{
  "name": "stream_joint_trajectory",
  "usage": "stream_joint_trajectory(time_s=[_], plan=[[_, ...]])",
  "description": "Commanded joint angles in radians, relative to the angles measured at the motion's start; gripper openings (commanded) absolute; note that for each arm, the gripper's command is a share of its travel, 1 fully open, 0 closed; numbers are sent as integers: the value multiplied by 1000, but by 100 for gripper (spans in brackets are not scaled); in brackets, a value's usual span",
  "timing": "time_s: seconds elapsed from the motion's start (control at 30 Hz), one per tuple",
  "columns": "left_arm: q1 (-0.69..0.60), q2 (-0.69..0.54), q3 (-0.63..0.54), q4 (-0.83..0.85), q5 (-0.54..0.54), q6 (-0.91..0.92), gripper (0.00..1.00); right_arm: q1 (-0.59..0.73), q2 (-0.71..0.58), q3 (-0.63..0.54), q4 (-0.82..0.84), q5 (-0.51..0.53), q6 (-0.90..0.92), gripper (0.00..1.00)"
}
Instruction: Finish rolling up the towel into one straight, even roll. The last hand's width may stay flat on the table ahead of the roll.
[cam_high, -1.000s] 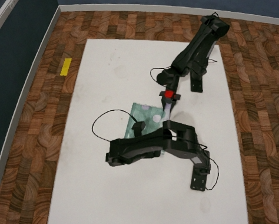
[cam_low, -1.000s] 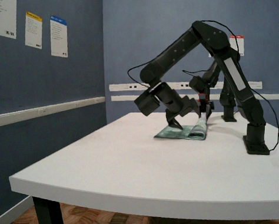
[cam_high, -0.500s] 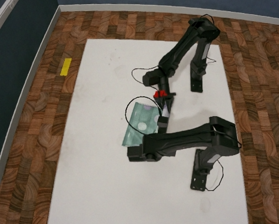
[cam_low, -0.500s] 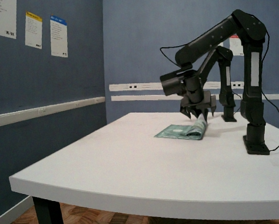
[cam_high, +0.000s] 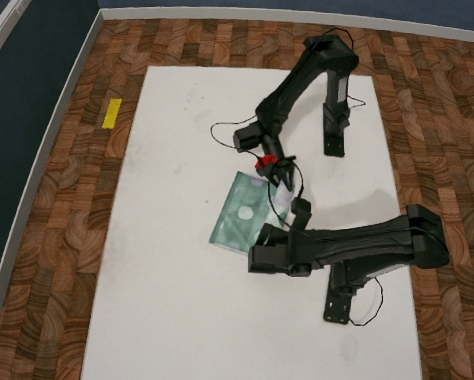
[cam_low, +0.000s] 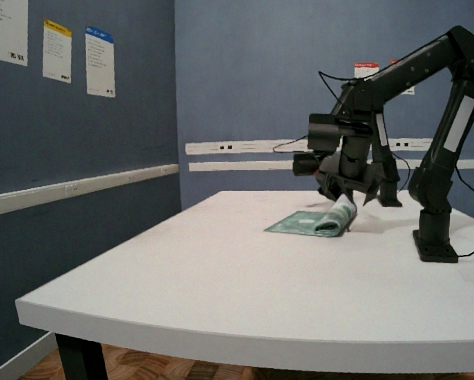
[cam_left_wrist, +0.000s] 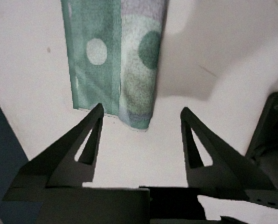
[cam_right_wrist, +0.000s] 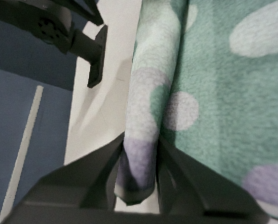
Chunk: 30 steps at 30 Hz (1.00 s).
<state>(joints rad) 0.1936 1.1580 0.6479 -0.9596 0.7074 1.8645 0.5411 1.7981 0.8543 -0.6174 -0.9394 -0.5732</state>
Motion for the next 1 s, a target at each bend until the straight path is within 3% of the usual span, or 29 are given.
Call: stream_joint_trajectory(time_s=[0.0,0.37,0.6,0.97], plan=[[8,-20,-17,56,44,-15,98,-8,12,40,-62,-56,-32,30],[29,84,73,18,53,67,98,-8,52,30,-30,-57,-48,30],[30,101,12,94,52,67,98,-8,52,31,-31,-57,-48,30],[36,191,-153,349,51,64,98,-8,52,31,-31,-57,-49,30]])
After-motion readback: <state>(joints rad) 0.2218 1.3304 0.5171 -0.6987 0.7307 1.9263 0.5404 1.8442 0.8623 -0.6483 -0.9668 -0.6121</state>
